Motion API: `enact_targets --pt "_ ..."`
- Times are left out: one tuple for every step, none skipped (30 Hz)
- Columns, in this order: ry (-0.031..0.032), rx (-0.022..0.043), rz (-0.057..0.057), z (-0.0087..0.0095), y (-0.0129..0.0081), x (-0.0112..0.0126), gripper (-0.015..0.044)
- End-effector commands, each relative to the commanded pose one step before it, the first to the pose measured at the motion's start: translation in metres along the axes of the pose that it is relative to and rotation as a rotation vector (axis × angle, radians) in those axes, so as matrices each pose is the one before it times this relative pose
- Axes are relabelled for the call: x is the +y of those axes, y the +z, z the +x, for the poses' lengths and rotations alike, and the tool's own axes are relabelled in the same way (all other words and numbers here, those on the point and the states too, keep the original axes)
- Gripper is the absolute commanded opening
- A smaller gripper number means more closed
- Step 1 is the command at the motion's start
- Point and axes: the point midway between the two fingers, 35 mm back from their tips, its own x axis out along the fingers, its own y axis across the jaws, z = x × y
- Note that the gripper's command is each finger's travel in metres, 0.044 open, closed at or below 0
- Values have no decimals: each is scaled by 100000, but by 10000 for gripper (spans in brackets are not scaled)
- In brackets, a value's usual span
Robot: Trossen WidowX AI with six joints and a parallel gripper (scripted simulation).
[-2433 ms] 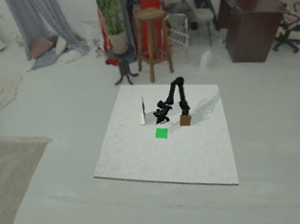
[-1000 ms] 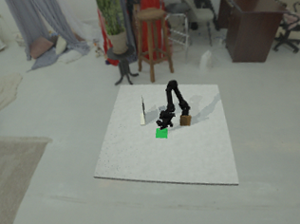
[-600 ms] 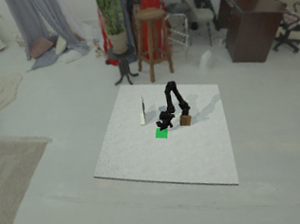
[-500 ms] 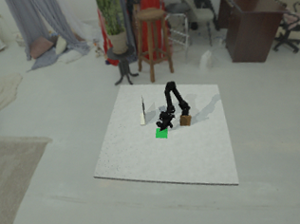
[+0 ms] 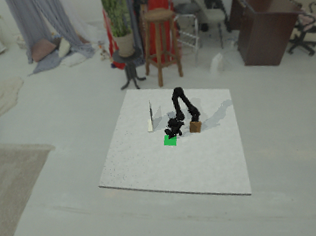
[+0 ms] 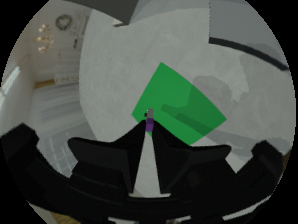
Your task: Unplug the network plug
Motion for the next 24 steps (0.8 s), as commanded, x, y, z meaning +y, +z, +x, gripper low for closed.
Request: enact_targets --pt "-510 482 -914 210 -63 -581 0" --pt "3 -14 -7 73 5 -68 0" --pt "3 -15 -7 73 5 -68 0" --pt "3 -16 -7 72 5 -68 0" --pt "3 -17 -7 71 5 -69 0" --pt "3 -17 -8 70 6 -69 0" --pt "3 -18 -8 70 6 -69 0" --pt "4 -19 -8 69 6 -70 0" --pt "4 -20 -8 68 6 -70 0" --pt "4 -20 -8 67 6 -70 0" --pt "4 -21 -9 67 6 -71 0" --pt "4 -22 -9 66 7 -71 0" --pt "4 -23 -9 65 7 -71 0" --pt "3 -19 -8 53 6 -59 0" --pt "2 -12 -5 32 3 -35 0" --pt "-1 3 1 11 5 17 0" --pt "-3 5 2 27 11 25 0" --pt "-3 6 1 35 12 19 0" --pt "-4 5 1 38 12 10 0" --pt "-5 6 1 52 16 4 0" --pt "-5 5 0 56 18 -3 0" --pt "-4 3 0 55 17 -9 0" --pt "-3 1 -1 50 15 -14 0" --pt "-3 0 -1 46 14 -19 0"
